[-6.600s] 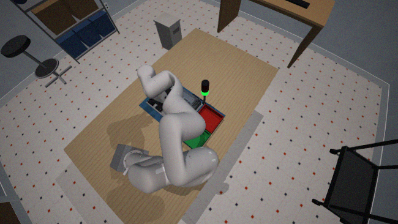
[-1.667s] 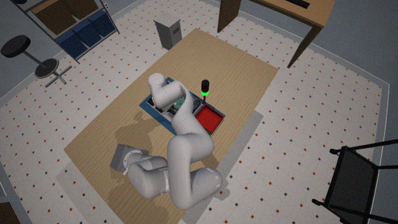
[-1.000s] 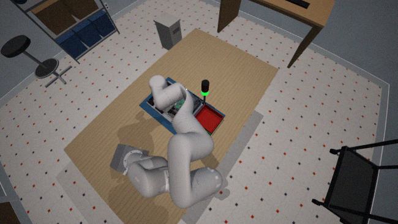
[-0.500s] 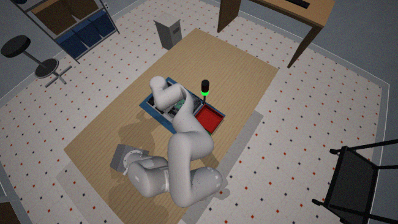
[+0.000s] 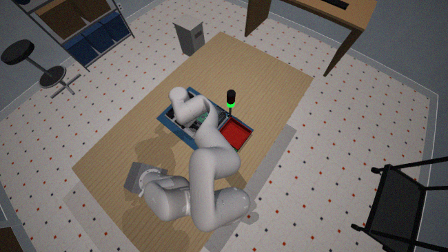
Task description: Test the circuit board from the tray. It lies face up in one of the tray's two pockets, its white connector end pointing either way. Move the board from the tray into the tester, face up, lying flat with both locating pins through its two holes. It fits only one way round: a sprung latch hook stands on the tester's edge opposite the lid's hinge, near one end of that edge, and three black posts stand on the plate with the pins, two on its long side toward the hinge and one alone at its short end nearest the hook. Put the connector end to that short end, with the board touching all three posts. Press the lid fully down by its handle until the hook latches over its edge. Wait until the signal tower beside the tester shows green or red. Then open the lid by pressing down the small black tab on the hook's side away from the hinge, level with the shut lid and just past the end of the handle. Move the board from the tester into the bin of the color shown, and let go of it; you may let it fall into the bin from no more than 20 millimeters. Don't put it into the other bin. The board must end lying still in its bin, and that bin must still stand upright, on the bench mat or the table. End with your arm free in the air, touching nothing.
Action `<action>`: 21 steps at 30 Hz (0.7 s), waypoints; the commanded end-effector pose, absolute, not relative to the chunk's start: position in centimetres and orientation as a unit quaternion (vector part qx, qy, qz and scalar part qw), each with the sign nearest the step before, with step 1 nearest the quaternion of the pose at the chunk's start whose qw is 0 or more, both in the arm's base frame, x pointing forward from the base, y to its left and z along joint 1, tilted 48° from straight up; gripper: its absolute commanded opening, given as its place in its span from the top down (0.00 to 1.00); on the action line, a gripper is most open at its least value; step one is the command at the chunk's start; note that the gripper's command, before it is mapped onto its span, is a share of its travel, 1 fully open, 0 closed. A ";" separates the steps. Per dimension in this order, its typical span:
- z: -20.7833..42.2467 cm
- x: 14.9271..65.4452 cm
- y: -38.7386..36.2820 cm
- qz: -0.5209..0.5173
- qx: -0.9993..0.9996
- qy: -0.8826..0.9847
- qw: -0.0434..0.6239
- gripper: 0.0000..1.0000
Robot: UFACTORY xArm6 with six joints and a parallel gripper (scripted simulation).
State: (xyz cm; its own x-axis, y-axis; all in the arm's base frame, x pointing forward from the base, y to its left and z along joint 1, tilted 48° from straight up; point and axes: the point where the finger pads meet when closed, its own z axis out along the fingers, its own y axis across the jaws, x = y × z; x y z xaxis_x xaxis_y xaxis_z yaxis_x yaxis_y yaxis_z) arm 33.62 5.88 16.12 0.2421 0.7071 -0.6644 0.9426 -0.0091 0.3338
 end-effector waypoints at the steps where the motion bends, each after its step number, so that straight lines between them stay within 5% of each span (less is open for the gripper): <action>1: 16.2 33.7 6.0 -0.155 0.693 0.595 0.376 0.73; 21: 14.4 34.3 4.1 -0.155 0.693 0.595 0.376 0.73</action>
State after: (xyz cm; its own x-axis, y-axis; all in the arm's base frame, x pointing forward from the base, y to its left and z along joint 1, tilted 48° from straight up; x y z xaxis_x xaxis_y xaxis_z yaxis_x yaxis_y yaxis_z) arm 34.05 4.42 14.74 0.2419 0.7067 -0.6649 0.9429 -0.0094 0.3330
